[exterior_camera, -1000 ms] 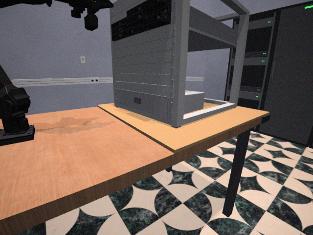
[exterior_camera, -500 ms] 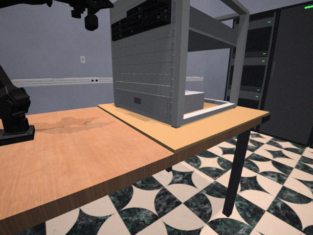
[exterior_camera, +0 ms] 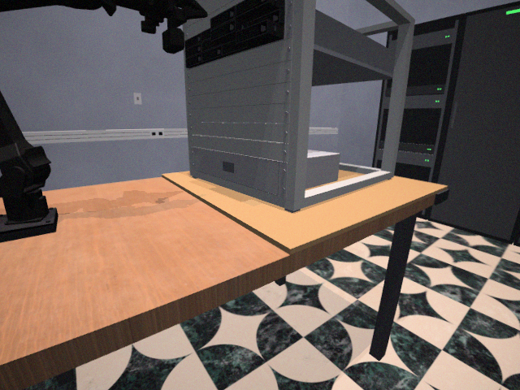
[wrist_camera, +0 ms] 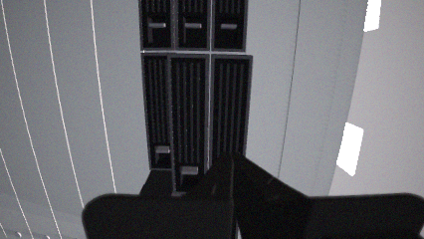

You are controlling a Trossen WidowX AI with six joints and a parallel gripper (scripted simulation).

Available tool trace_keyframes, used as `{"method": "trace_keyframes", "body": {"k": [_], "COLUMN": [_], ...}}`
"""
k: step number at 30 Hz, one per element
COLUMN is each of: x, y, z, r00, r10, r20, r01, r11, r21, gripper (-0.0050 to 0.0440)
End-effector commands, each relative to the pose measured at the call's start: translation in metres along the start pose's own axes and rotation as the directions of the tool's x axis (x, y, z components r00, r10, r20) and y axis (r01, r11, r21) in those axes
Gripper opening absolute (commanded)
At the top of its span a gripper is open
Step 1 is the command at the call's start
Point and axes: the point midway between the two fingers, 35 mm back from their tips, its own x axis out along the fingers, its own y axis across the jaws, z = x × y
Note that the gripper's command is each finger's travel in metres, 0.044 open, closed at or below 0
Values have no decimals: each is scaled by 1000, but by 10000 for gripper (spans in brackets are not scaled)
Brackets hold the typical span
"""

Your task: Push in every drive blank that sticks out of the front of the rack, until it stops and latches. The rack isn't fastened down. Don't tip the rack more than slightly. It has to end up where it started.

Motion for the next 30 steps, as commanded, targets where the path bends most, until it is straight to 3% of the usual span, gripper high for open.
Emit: {"method": "trace_keyframes", "body": {"k": [1, 30], "x": [24, 34], "y": [-6, -11], "z": [1, -1], "r00": [1000, 1000], "r10": [-10, -10], "r20": [0, 0], "r01": [10, 10], "r11": [1000, 1000], "r21": [-10, -10], "gripper": [-50, -50]}}
